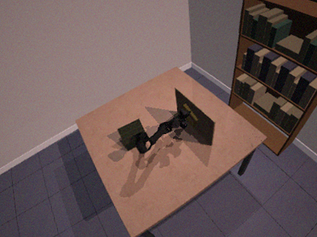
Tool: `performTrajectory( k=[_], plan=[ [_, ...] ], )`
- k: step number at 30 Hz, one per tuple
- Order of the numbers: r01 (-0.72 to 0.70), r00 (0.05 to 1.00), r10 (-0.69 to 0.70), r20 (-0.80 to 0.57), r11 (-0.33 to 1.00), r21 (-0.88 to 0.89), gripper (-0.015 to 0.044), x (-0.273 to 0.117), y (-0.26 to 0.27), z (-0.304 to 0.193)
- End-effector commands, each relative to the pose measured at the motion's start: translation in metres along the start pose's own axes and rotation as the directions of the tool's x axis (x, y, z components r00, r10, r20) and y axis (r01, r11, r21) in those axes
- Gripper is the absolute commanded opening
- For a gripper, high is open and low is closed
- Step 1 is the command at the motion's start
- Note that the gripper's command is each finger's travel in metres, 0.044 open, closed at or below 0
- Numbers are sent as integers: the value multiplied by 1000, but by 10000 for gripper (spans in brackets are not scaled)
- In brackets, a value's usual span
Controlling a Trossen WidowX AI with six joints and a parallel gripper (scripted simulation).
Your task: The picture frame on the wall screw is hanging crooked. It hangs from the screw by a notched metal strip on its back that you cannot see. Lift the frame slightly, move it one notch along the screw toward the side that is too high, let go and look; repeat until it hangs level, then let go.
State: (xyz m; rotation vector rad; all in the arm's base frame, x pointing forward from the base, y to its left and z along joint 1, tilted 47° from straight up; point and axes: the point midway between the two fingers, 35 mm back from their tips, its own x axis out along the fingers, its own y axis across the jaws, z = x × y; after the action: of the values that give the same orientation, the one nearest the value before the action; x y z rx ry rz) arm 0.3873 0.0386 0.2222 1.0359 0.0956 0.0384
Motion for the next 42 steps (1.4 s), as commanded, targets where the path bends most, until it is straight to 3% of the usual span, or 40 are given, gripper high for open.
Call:
performTrajectory(
  k=[1,23,42],
  plan=[
    [-9,1000,9,-6,1000,-2,0,0,0,-1],
    [-3,1000,3,-2,1000,-5,0,0,-1,0],
    [-4,1000,4,-1,990,-141,0,0,-2,-1]
  ],
)
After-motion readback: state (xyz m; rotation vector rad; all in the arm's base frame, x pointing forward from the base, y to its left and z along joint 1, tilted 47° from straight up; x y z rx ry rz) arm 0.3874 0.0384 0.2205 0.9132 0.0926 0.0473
